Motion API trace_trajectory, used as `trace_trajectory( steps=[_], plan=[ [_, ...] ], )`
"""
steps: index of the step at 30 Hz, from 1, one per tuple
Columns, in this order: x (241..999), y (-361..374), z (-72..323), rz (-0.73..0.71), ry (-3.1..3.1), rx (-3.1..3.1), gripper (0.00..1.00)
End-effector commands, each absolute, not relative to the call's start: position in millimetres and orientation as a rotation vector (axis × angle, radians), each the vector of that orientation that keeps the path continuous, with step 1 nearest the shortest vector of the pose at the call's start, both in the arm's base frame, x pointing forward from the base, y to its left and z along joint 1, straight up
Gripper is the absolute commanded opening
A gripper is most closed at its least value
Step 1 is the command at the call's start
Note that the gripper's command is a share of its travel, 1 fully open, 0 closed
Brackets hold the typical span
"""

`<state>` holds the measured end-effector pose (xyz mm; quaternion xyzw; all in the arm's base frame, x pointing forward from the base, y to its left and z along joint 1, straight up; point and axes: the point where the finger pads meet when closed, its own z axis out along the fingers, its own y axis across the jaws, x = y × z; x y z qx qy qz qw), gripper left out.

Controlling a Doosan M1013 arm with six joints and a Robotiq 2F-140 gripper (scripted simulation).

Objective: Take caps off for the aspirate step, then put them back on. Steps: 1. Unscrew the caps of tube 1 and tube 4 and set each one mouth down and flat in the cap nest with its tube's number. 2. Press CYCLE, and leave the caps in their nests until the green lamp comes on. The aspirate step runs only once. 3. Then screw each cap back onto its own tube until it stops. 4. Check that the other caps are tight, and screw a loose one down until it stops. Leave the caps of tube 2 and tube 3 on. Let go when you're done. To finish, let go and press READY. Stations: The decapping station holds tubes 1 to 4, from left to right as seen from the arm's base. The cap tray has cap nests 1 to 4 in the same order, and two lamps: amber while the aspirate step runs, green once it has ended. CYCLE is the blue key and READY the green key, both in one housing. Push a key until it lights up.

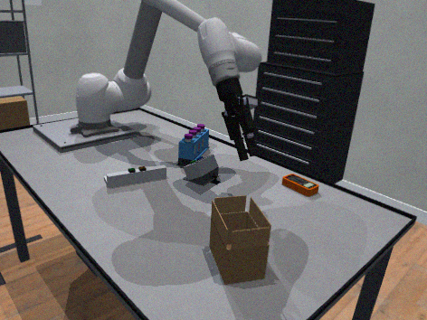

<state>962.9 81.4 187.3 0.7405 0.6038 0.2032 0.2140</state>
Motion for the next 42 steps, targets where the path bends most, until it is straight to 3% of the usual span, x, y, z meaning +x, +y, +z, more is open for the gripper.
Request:
trace_trajectory(
  steps=[1, 42],
  plan=[
    [953, 81, 188, 0.523, 1.728, 2.038, 0.41],
    [775, 76, 172, 0.246, 2.131, 1.88, 0.41]
  ],
)
